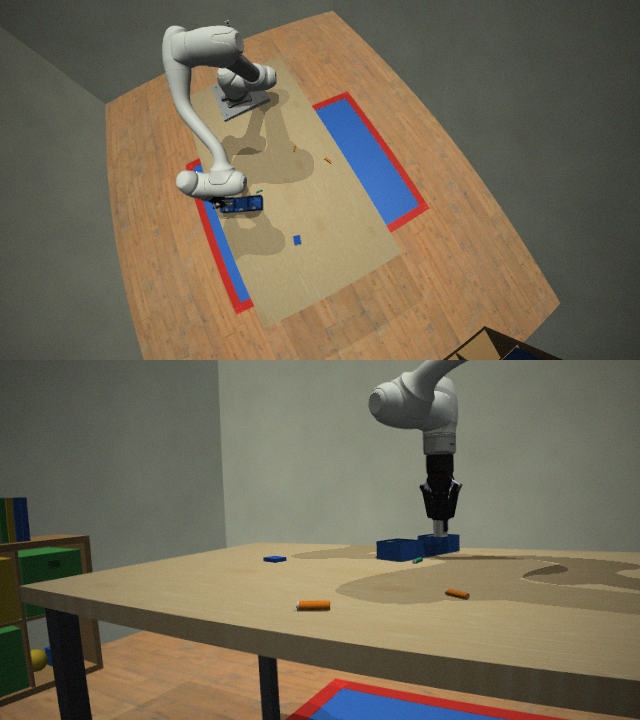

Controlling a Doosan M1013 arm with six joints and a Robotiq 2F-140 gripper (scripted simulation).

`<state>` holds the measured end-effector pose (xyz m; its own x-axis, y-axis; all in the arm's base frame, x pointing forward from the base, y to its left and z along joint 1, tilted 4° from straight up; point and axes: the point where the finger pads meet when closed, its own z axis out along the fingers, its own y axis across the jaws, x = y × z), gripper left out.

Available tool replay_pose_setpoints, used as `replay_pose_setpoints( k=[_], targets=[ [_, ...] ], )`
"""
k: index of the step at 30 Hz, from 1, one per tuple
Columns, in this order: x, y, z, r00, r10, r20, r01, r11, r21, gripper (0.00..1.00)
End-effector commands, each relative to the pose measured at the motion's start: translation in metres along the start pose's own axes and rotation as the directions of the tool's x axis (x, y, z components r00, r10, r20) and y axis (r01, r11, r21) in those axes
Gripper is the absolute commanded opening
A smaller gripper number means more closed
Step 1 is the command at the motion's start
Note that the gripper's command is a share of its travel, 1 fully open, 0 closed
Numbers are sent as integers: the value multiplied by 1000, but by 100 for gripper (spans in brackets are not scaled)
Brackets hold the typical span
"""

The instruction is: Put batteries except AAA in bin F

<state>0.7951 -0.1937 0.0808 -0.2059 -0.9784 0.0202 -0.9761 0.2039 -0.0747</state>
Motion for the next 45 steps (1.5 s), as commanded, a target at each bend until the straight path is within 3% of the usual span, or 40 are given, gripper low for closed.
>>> replay_pose_setpoints(
  k=[1,37,38,45],
  targets=[
    [-1,2,3,1000,2,-3,-2,1000,-1,15],
    [0,2,3,1000,2,-3,-2,1000,-1,15],
    [0,2,3,1000,2,-3,-2,1000,-1,26],
    [0,2,3,1000,2,-3,-2,1000,-1,26]
  ],
)
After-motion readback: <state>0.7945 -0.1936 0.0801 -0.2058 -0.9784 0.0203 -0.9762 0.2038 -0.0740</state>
